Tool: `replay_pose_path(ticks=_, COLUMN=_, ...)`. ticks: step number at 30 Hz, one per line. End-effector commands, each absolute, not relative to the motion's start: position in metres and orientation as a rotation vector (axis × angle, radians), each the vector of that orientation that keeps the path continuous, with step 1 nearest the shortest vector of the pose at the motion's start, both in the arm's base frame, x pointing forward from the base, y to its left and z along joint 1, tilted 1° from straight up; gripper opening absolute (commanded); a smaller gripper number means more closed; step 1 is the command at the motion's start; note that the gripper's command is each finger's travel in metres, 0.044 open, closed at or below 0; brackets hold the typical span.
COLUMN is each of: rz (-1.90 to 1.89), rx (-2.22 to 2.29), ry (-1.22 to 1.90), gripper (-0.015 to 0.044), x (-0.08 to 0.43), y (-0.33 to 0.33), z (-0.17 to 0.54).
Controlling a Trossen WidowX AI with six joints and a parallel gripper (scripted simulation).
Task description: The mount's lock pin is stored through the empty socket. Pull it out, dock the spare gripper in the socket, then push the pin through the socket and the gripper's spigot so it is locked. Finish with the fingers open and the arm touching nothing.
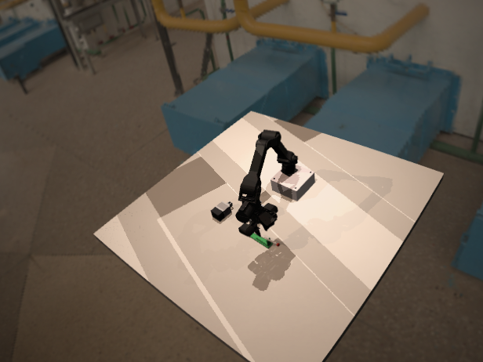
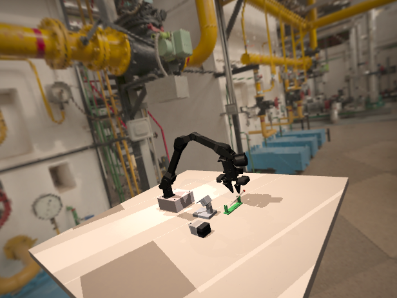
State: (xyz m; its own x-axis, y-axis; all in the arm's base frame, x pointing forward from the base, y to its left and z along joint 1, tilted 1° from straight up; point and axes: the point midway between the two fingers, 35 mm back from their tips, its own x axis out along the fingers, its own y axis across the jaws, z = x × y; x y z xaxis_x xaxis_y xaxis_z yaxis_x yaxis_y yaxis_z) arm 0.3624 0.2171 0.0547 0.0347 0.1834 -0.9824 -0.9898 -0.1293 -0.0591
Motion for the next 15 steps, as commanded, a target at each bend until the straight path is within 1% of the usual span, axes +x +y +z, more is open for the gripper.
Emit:
replay_pose_path(ticks=1, rz=1.357, rx=-1.195, ry=0.984, gripper=0.0180, x=0.362, y=0.216, z=0.044)
replay_pose_path(ticks=15, rz=1.357, rx=-1.195, ry=0.984, gripper=0.0180, x=0.362, y=0.217, z=0.021)
